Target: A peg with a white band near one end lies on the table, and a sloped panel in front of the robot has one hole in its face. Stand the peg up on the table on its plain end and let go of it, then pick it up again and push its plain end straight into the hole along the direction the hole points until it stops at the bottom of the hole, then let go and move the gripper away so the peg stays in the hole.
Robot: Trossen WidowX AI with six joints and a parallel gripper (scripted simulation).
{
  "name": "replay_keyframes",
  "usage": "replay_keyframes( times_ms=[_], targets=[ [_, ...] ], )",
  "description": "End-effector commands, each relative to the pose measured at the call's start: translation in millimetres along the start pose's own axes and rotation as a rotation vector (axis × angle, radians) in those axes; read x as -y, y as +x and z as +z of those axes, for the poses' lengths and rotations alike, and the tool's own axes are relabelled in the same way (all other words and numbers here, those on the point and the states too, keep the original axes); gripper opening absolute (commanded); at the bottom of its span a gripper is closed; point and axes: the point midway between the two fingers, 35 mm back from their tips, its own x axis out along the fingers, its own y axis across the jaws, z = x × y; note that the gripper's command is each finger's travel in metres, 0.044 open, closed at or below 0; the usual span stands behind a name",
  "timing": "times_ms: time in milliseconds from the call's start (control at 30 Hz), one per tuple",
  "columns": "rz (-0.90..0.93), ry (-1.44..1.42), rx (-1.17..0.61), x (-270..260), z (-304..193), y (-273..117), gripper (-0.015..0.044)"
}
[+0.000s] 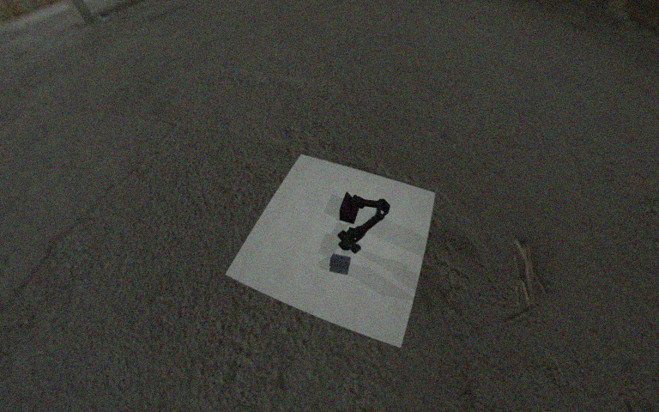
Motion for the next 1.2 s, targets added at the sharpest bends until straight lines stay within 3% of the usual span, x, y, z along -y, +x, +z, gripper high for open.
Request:
replay_keyframes(
  times_ms=[0, 100, 400, 700, 1167],
  targets=[
    [0.003, 0.005, -0.001, -0.1, 0.0, 0.4, 0.0177],
    [0.003, 0.005, -0.001, -0.1, 0.0, 0.4, 0.011],
    [0.003, 0.005, -0.001, -0.1, 0.0, 0.4, 0.011],
    [0.003, 0.005, -0.001, -0.1, 0.0, 0.4, 0.0051],
    [0.001, 0.001, 0.076, 0.0, -3.0, -4.9, 0.0051]
  ],
)
